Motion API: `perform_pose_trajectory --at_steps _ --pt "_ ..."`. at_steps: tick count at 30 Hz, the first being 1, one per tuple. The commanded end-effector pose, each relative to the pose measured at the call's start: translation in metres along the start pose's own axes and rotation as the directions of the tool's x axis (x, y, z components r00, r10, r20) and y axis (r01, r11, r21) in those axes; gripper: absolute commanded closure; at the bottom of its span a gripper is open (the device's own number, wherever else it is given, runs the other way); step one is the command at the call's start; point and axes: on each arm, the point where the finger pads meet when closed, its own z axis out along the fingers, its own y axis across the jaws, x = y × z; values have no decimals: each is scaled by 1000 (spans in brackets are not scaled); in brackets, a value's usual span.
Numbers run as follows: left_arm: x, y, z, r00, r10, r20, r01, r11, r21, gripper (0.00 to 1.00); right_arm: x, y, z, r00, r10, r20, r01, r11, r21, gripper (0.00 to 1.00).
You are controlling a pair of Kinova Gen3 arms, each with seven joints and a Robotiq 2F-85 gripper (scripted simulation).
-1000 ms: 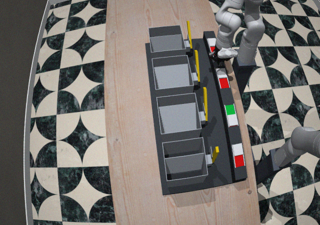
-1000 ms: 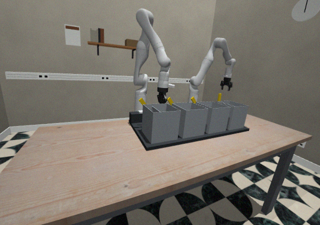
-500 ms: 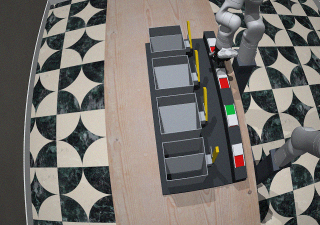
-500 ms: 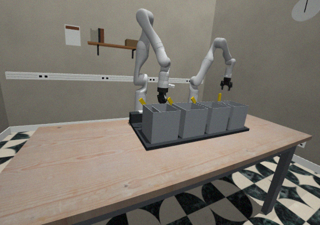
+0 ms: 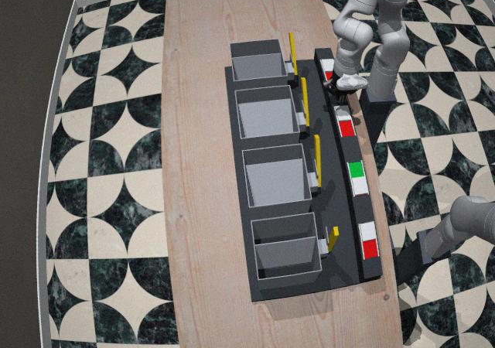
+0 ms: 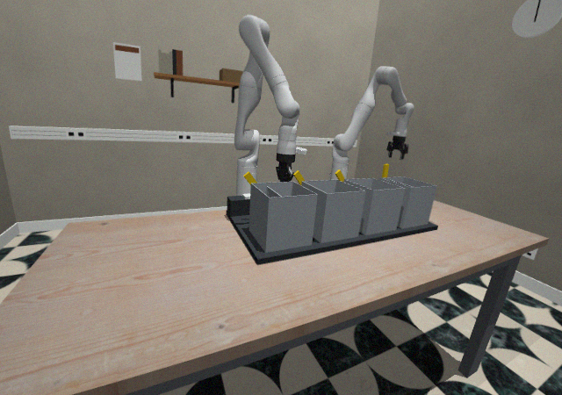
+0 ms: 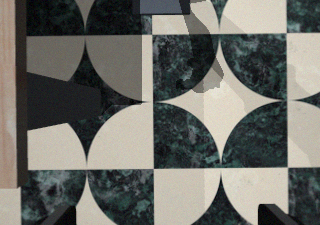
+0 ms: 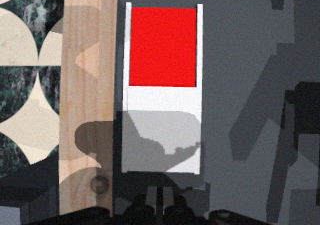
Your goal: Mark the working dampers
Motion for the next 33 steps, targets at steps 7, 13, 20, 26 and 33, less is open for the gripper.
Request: perform_pose_trajectory --at_steps 7,13,20,26,33 --pt "0 0 -1 1000 0 2 0 1000 0 2 0 0 0 1000 0 0 0 1000 -1 903" --pt "0 0 -1 1000 0 2 0 1000 0 2 0 0 0 1000 0 0 0 1000 -1 903" --pt "0 0 -1 1000 0 2 0 1000 0 2 0 0 3 1000 0 0 0 1000 -1 903" --pt "0 0 -1 1000 0 2 0 1000 0 2 0 0 6 1000 0 0 0 1000 -1 903" --pt "0 0 -1 1000 0 2 0 1000 0 2 0 0 10 1000 0 0 0 1000 -1 903"
